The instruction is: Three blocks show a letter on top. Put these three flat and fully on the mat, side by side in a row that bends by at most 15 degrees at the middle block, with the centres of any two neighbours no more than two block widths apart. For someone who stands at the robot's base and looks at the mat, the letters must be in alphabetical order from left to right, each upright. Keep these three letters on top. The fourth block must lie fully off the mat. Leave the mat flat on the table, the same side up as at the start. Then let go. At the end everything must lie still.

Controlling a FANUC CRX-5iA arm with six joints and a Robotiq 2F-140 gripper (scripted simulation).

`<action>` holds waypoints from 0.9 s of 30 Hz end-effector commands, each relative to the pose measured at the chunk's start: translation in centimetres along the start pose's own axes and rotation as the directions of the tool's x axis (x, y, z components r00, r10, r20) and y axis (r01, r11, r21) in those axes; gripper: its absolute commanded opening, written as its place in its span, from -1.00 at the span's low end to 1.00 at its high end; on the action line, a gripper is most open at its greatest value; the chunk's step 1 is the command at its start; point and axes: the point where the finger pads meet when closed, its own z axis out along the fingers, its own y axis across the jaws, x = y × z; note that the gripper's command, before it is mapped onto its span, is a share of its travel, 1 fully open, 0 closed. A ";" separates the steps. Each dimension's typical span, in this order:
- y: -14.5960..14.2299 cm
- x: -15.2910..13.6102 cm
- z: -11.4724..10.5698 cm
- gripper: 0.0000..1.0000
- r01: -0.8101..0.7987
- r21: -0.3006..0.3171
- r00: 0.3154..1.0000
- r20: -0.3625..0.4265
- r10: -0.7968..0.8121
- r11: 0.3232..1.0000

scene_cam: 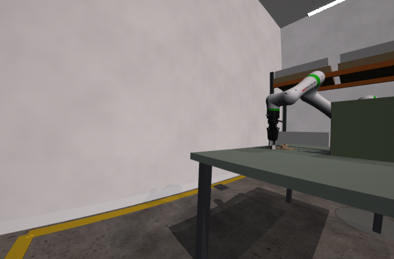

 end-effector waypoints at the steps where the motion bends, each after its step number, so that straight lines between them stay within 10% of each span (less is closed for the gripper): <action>1: 0.0 0.0 0.0 -0.74 0.000 0.000 1.000 0.000 0.000 1.000; 13: 0.0 0.0 -0.6 -0.74 0.000 0.000 1.000 0.000 0.000 1.000; 27: 0.0 0.0 -8.9 -0.74 0.000 0.000 1.000 0.000 0.000 1.000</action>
